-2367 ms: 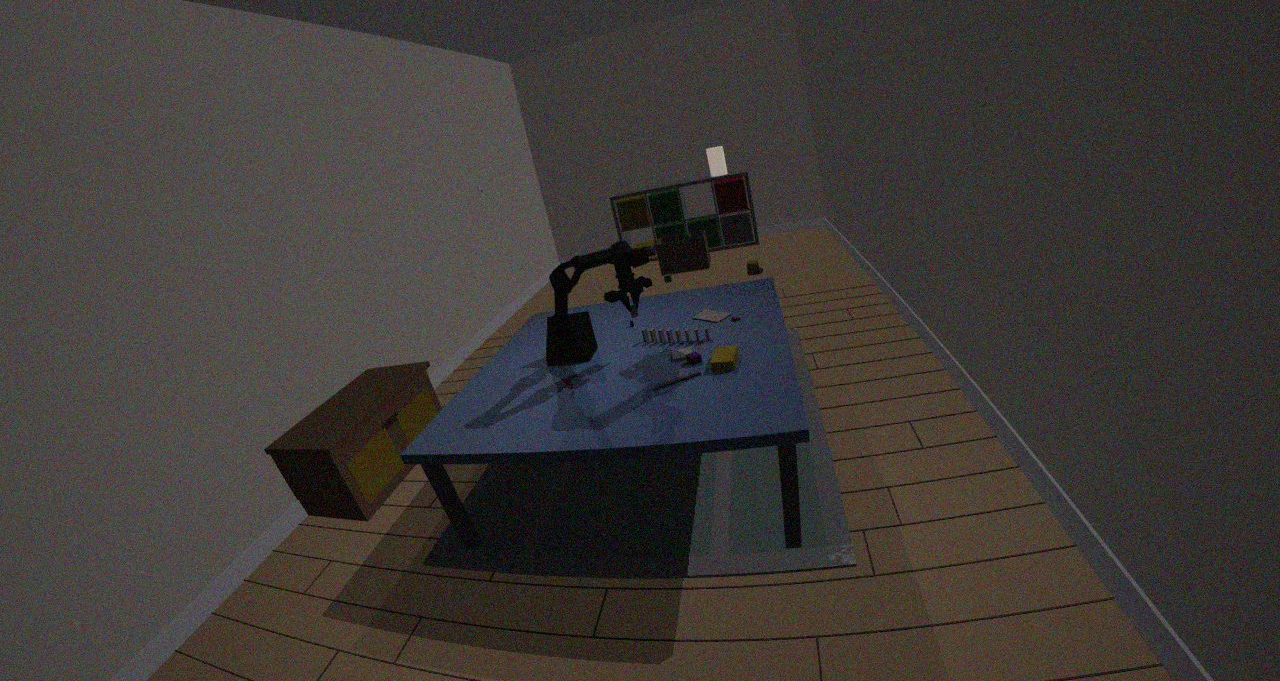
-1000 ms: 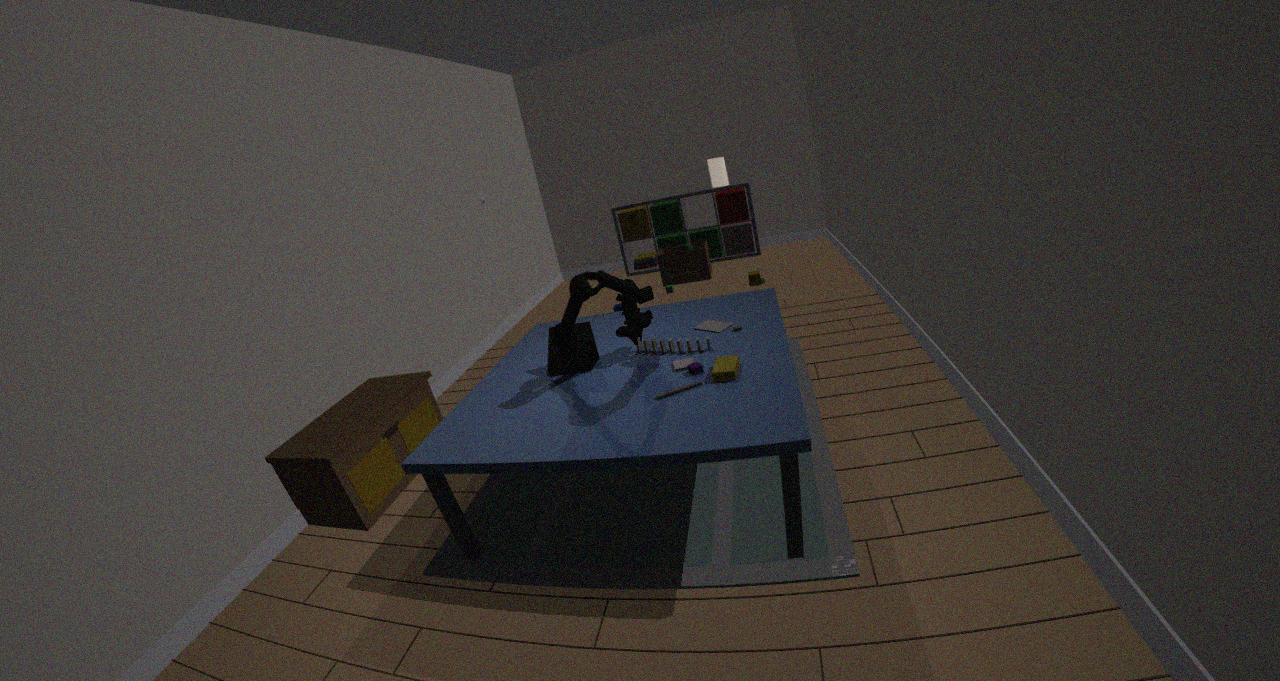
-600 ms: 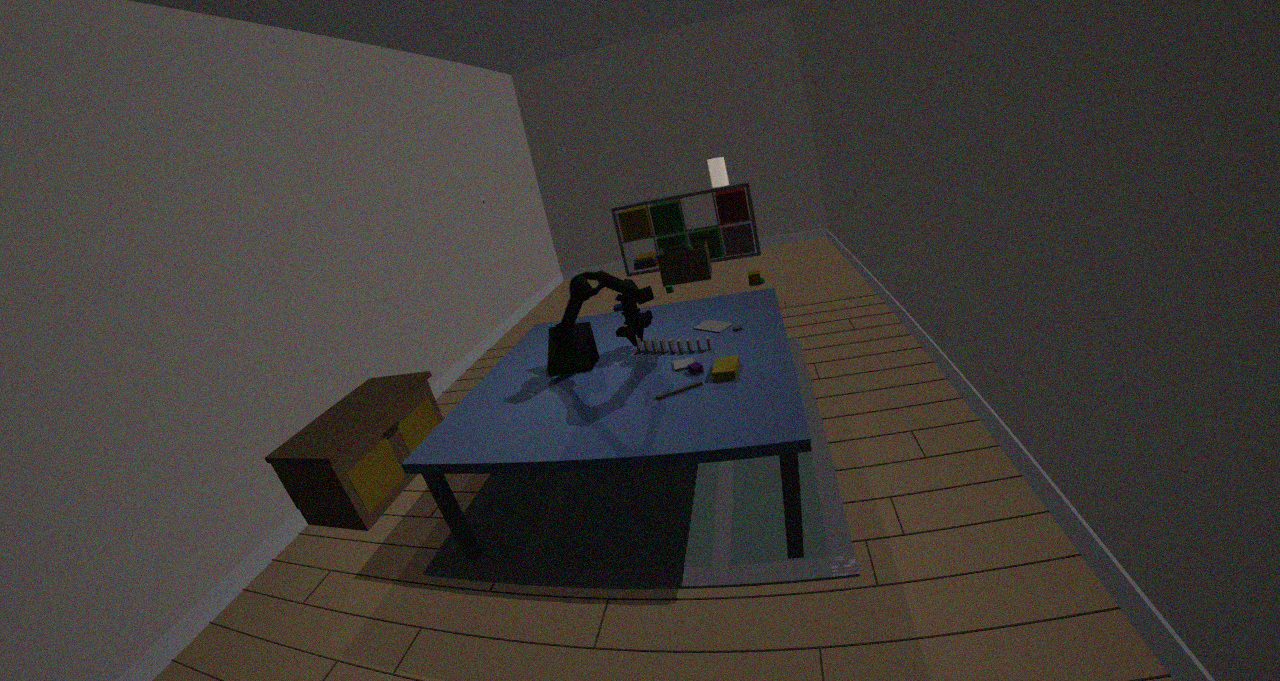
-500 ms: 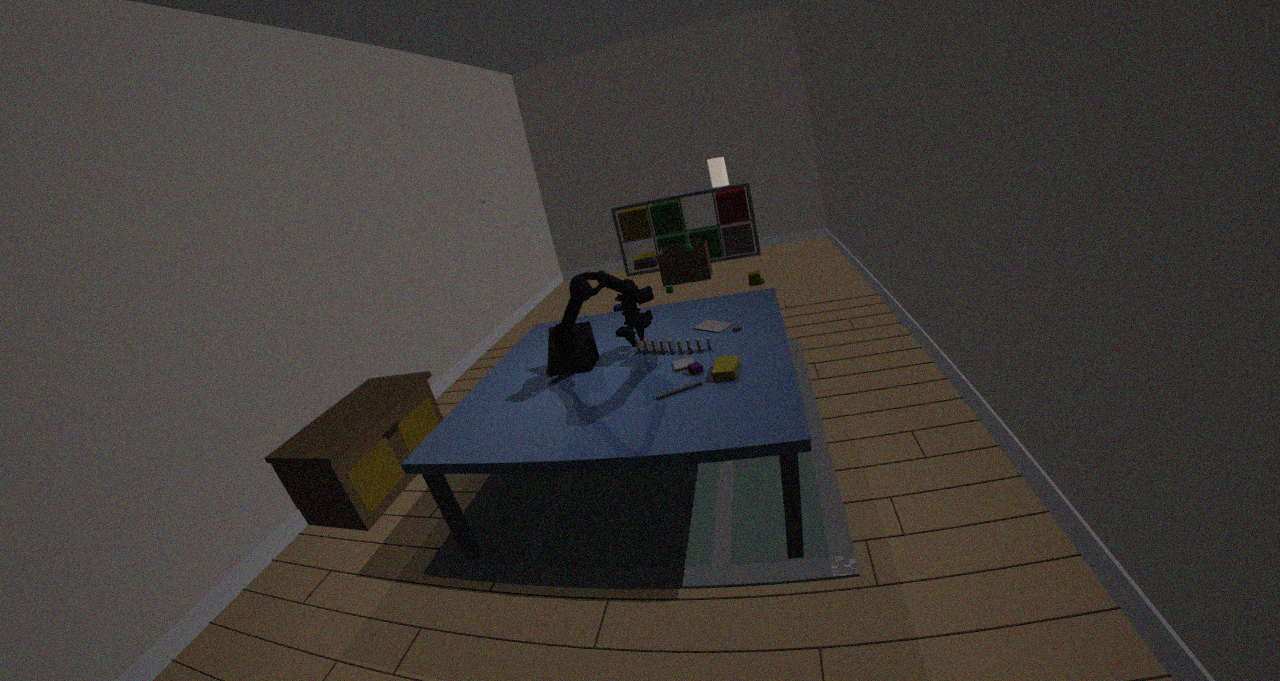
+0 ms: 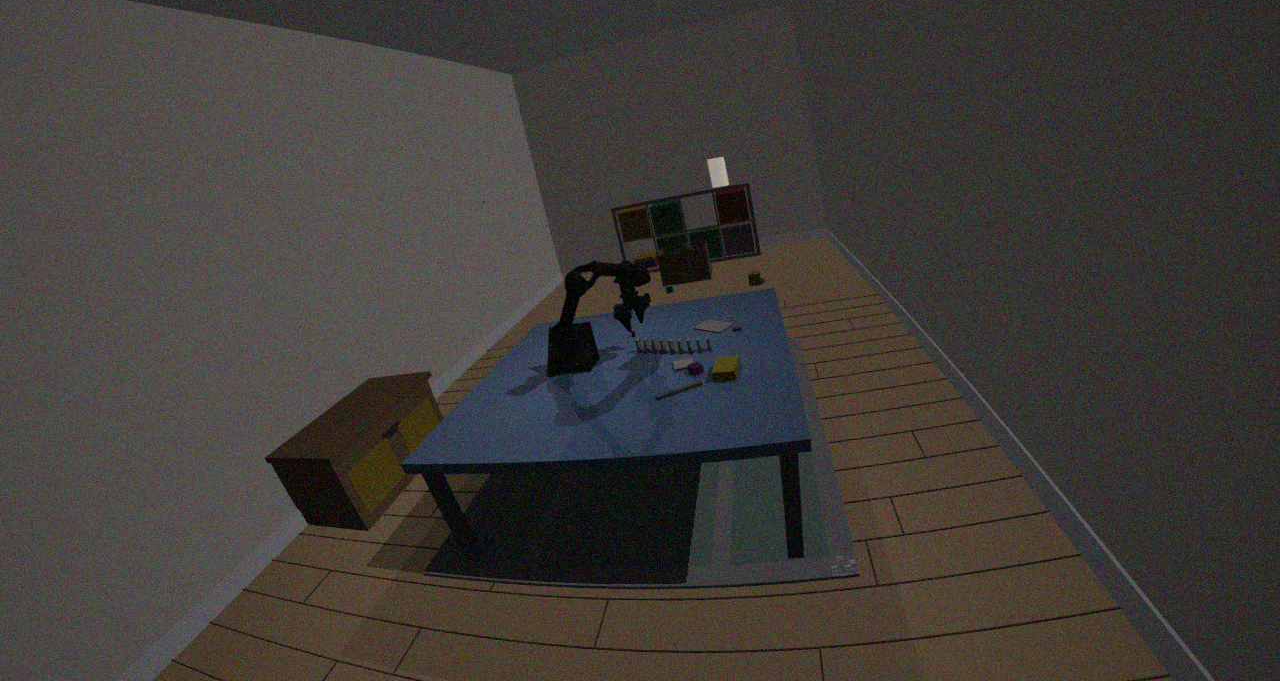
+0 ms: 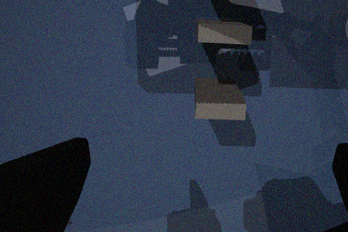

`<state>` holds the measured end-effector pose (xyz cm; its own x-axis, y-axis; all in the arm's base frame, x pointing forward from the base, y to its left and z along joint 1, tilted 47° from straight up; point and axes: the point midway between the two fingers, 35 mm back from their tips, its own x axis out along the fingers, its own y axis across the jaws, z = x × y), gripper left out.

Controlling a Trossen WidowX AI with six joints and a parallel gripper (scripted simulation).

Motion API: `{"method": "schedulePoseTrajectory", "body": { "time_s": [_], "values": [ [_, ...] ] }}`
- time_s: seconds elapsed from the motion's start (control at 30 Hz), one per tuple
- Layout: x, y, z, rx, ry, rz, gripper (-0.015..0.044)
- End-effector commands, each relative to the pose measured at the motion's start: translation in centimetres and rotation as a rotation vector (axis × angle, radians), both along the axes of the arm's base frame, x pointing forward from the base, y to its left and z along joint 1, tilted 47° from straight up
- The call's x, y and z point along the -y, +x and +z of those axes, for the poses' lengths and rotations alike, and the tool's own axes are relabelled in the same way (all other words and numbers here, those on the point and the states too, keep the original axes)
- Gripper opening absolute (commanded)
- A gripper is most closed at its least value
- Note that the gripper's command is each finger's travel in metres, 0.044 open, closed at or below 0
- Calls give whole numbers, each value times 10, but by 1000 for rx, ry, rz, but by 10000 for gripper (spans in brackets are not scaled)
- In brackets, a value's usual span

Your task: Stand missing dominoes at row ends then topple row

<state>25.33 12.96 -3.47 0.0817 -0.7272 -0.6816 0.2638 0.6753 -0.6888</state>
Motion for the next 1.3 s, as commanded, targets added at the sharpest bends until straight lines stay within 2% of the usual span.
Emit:
{"method": "schedulePoseTrajectory", "body": {
  "time_s": [0.0, 0.13, 0.23, 0.7, 0.77, 1.27],
  "values": [
    [-38, -10, 43, 15, 15, -4, 440],
    [-40, -11, 45, 15, 15, -4, 440],
    [-37, -13, 39, -91, 2, 97, 361],
    [-1, -40, -7, -1077, -122, 1031, 0],
    [1, -42, -9, -1125, -128, 1076, 0],
    [1, -42, -9, -1125, -128, 1076, 0]
  ]
}}
